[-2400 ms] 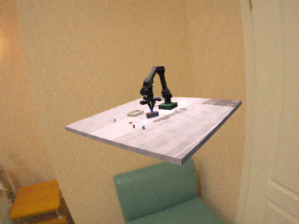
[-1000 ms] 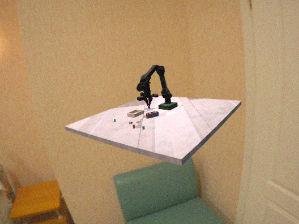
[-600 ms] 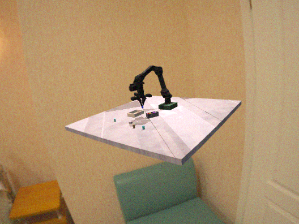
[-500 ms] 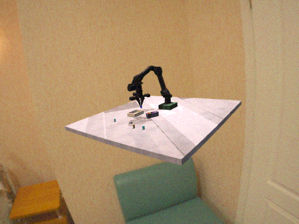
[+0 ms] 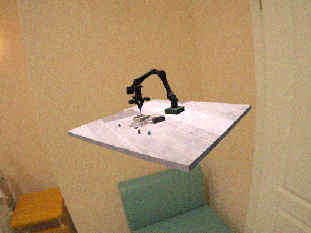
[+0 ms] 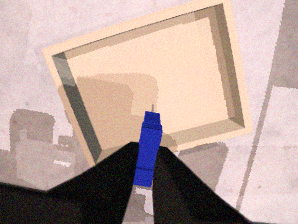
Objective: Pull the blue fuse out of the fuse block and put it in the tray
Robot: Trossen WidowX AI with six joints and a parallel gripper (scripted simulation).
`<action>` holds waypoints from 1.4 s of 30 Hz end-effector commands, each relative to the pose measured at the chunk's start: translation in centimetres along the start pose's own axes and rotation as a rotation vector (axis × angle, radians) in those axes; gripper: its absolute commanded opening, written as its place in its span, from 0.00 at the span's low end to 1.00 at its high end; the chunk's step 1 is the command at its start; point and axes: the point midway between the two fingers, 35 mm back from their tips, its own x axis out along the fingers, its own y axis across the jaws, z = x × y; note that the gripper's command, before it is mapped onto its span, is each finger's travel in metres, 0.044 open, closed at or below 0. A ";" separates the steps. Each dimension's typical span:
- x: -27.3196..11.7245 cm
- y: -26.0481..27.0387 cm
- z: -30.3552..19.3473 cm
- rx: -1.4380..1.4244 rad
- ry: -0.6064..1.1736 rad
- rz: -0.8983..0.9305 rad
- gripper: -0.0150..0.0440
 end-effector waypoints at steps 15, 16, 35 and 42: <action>2.2 0.2 1.1 -0.007 0.000 -0.009 0.25; 2.4 0.2 1.1 -0.007 0.000 -0.009 0.25; 3.9 0.2 1.1 -0.001 -0.001 -0.002 0.43; 3.9 0.2 1.1 -0.001 -0.001 -0.002 0.74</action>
